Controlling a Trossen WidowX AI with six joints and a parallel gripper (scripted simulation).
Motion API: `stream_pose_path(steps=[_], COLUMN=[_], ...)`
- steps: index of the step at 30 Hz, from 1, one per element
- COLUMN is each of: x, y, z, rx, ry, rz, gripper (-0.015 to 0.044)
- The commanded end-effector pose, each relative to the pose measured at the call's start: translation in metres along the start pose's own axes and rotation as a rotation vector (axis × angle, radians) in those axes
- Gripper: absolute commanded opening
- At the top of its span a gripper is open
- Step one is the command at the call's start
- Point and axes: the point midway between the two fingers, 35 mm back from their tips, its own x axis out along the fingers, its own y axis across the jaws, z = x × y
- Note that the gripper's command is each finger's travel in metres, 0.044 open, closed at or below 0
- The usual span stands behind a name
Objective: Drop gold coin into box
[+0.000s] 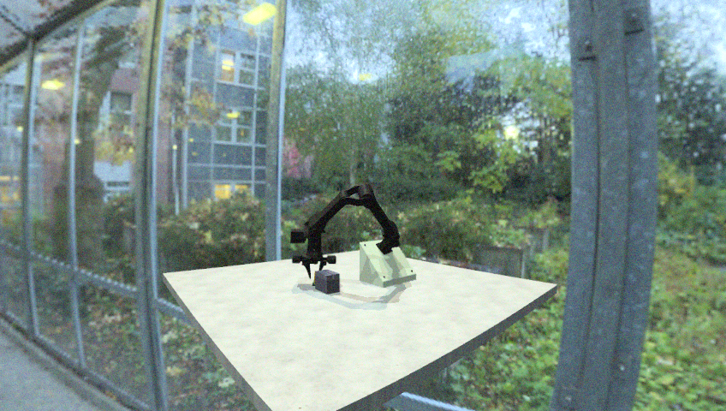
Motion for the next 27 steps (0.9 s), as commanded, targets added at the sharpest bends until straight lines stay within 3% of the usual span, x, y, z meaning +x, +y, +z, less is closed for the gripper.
stream_pose_path(steps=[1, 5, 11, 27], x=[0.009, 0.012, 0.012, -0.001], y=[0.003, 0.003, 0.003, 0.001], z=[-0.002, -0.002, -0.002, -0.002], rx=[0.012, 0.012, 0.012, 0.012], ry=[-0.004, -0.005, -0.005, -0.003], rz=[0.008, 0.008, 0.008, 0.007], gripper=[0.0161, 0.0161, 0.0003, 0.0])
